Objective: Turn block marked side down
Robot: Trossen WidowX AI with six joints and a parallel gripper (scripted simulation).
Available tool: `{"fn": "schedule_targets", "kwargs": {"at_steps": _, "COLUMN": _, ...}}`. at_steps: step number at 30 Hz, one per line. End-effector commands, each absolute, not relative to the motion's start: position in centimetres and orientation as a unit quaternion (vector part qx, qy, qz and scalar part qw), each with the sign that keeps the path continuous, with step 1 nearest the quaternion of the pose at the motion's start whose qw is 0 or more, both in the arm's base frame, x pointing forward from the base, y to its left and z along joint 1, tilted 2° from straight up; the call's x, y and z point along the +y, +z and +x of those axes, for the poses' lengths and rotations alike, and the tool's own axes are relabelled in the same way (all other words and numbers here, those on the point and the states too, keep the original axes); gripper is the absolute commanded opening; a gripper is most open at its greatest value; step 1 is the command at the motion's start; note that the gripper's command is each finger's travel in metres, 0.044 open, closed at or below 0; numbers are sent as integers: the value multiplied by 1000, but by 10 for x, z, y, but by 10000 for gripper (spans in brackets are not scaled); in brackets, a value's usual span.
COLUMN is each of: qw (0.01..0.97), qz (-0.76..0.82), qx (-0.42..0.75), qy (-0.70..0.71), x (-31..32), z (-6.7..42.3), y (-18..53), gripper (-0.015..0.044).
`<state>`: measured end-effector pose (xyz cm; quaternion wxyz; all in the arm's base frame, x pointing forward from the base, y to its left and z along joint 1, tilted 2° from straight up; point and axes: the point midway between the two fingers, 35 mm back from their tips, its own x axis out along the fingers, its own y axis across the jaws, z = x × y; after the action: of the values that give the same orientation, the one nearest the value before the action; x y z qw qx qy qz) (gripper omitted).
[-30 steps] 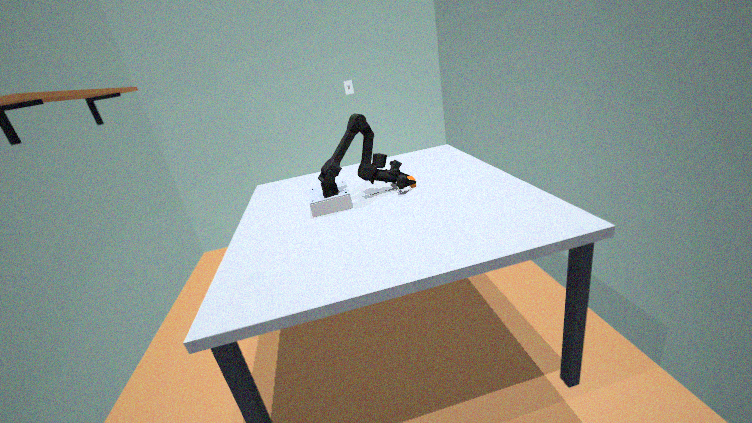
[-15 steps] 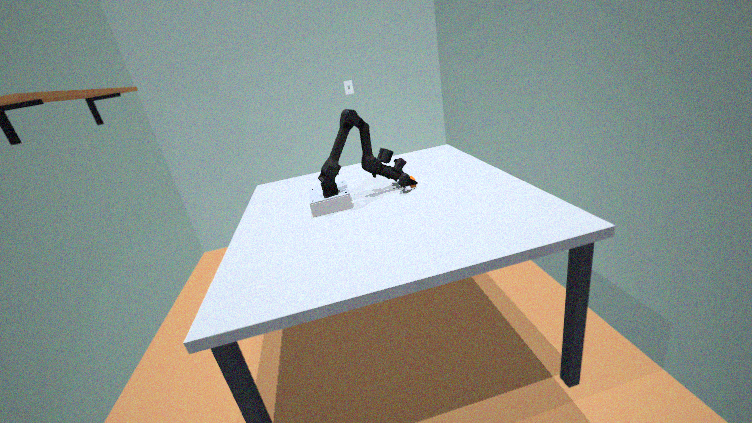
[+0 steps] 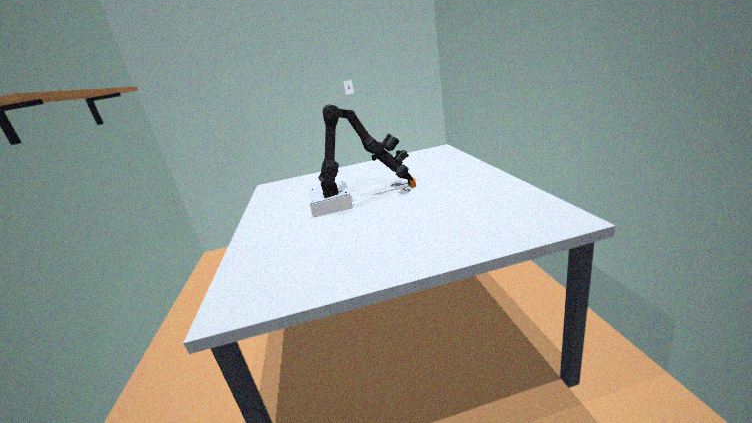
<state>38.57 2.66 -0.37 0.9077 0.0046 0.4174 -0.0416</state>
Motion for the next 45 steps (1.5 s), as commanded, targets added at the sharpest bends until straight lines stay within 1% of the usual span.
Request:
{"fn": "schedule_targets", "kwargs": {"at_steps": 1, "qw": 885, "qz": 20, "qx": 463, "qy": -42, "x": 26, "z": 370, "y": 38, "gripper": 440}}
{"fn": "schedule_targets", "kwargs": {"at_steps": 9, "qw": 880, "qz": 20, "qx": 472, "qy": -42, "x": 27, "z": 373, "y": 39, "gripper": 440}}
{"fn": "schedule_targets", "kwargs": {"at_steps": 19, "qw": 802, "qz": 20, "qx": 595, "qy": -38, "x": 26, "z": 405, "y": 50, "gripper": 440}}
{"fn": "schedule_targets", "kwargs": {"at_steps": 28, "qw": 717, "qz": 30, "qx": 696, "qy": -34, "x": 22, "z": 413, "y": 67, "gripper": 440}}
{"fn": "schedule_targets", "kwargs": {"at_steps": 34, "qw": 710, "qz": 31, "qx": 703, "qy": -34, "x": 22, "z": 413, "y": 65, "gripper": 440}}
{"fn": "schedule_targets", "kwargs": {"at_steps": 37, "qw": 710, "qz": 31, "qx": 703, "qy": -34, "x": 22, "z": 414, "y": 36, "gripper": 440}}
{"fn": "schedule_targets", "kwargs": {"at_steps": 45, "qw": 710, "qz": 31, "qx": 703, "qy": -34, "x": 22, "z": 414, "y": 18, "gripper": 440}}
